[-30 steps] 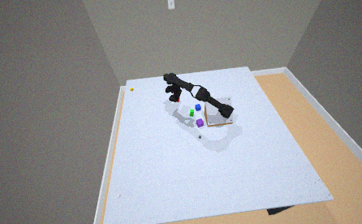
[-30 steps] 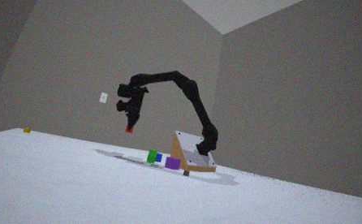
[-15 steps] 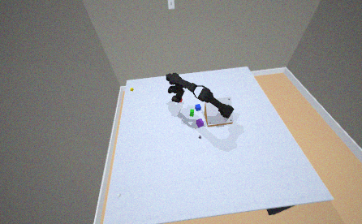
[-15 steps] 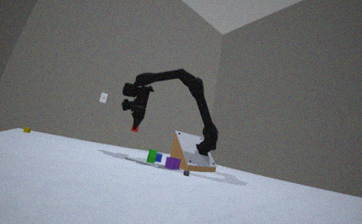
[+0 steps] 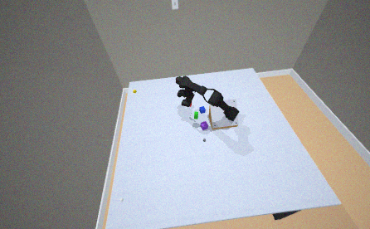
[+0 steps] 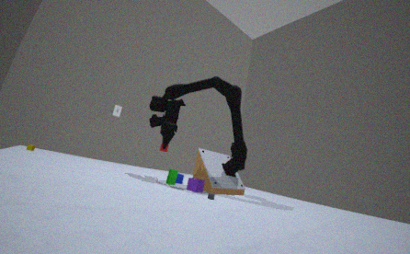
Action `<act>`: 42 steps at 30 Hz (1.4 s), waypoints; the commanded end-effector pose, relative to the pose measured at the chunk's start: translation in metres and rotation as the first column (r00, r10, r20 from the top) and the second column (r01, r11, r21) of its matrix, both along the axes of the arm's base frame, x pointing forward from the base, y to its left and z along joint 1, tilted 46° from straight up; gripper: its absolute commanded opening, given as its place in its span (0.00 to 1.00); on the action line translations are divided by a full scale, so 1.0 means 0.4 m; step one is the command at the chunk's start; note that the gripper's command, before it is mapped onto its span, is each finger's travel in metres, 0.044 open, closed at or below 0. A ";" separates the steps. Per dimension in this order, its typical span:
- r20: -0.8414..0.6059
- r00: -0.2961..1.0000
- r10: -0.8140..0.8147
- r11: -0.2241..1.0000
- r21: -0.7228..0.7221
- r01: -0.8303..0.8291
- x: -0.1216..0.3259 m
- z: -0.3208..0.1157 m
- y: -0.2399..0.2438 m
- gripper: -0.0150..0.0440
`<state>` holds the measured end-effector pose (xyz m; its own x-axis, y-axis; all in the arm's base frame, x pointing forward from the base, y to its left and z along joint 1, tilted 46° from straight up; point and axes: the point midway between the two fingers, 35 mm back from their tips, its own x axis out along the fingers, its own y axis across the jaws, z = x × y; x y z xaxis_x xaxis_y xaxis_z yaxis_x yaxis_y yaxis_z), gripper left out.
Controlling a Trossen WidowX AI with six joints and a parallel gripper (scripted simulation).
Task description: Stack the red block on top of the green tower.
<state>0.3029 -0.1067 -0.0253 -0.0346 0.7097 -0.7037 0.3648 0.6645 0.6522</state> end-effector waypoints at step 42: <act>-0.006 1.000 0.008 1.000 0.006 -0.008 -0.130 -0.064 0.167 0.25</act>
<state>0.2528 -0.0425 -0.0502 -0.0433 0.7081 -0.7047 0.3537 0.6706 0.6521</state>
